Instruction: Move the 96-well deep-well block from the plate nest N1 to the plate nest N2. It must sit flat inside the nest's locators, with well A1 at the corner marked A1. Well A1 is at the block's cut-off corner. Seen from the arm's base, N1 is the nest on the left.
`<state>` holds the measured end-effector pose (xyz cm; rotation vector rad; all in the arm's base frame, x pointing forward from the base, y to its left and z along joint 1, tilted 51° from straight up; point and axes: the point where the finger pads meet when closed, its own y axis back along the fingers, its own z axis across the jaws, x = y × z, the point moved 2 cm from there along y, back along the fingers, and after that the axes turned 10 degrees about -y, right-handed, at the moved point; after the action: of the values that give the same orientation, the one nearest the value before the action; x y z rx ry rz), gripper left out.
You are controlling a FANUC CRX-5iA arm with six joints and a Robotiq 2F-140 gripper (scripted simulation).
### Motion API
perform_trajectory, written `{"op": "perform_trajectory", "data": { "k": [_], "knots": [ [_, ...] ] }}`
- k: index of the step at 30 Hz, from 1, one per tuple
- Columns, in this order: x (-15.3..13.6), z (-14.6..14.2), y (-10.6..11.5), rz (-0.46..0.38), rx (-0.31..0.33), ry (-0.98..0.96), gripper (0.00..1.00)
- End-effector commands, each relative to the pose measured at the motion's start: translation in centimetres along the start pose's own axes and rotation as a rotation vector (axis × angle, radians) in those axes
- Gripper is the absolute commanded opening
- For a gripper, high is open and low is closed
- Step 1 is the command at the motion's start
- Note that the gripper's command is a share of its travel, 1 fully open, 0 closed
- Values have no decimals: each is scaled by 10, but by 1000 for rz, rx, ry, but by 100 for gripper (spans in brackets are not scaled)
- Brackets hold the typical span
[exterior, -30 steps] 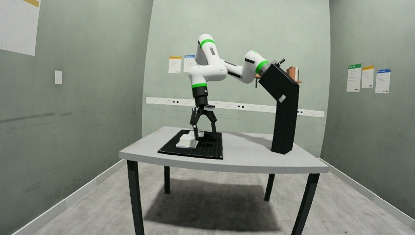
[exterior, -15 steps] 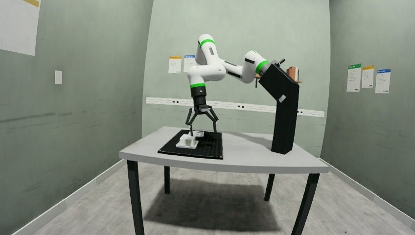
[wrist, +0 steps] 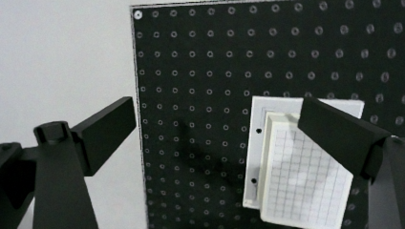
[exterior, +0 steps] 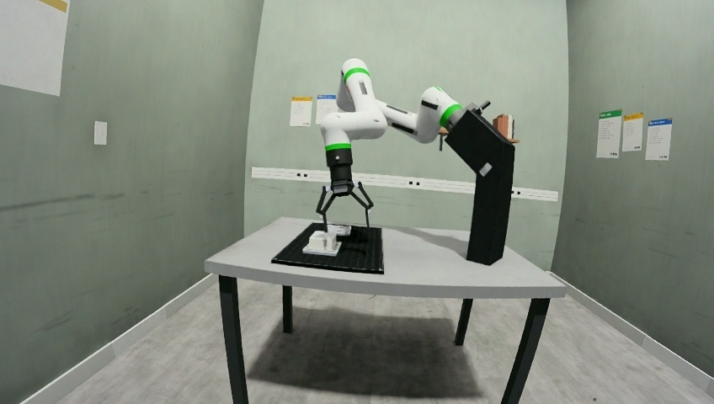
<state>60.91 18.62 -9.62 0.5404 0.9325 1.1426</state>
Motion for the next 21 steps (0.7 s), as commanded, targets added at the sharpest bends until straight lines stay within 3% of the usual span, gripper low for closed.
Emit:
{"op": "perform_trajectory", "data": {
  "k": [1,21],
  "knots": [
    [-2,5,2,3,-29,-134,100],
    [-11,22,5,10,-64,-709,100]
  ]
}}
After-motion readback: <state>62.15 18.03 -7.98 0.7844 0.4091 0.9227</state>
